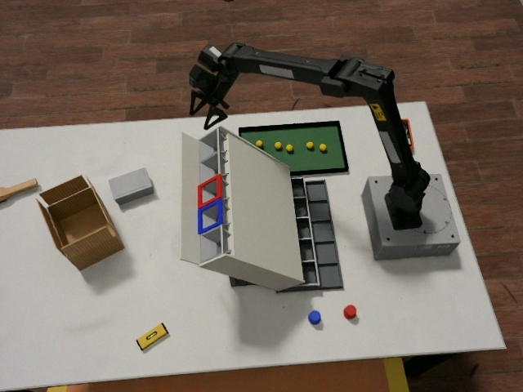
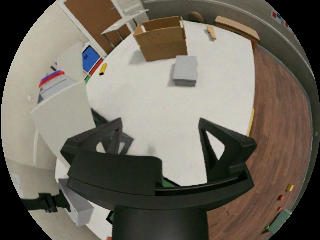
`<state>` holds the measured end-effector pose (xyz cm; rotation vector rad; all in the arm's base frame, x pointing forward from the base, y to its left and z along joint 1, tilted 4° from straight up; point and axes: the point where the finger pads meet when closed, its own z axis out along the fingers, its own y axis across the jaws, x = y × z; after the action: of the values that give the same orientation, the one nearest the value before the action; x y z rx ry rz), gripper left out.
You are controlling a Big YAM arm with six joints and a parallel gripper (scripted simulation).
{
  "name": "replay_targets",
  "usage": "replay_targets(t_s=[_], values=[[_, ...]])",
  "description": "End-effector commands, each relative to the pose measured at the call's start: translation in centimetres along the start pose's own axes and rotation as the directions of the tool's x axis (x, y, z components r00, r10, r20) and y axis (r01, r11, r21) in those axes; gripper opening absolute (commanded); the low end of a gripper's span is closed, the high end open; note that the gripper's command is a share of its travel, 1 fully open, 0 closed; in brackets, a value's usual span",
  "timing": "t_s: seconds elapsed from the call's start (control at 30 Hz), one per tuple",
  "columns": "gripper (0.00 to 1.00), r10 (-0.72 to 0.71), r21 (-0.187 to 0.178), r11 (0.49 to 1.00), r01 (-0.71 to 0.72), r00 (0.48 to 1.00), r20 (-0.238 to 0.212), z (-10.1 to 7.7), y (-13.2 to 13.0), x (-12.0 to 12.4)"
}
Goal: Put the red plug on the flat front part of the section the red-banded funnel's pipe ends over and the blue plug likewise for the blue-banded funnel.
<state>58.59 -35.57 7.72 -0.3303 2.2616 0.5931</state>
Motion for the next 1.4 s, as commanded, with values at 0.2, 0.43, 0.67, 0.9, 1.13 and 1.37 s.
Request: replay_targets(t_s=[0.2, 0.43, 0.67, 0.9, 1.13, 1.37], values=[[1.0, -0.06, 0.037, 0.998, 0.059, 0.998, 0.027, -4.6, 0.4, -7.2], [1.0, -0.035, 0.021, 0.999, 0.034, 0.999, 0.016, -6.0, 1.4, -8.7], [1.0, -0.017, 0.01, 1.0, 0.017, 1.0, 0.008, -7.0, 2.2, -9.7], [1.0, -0.003, 0.001, 1.0, 0.003, 1.0, 0.002, -8.8, 2.8, -12.1], [1.0, 0.01, -0.007, 1.0, -0.01, 1.0, -0.004, -10.5, 3.5, -14.5], [1.0, 0.015, -0.009, 1.0, -0.015, 1.0, -0.005, -11.5, 3.7, -15.9]])
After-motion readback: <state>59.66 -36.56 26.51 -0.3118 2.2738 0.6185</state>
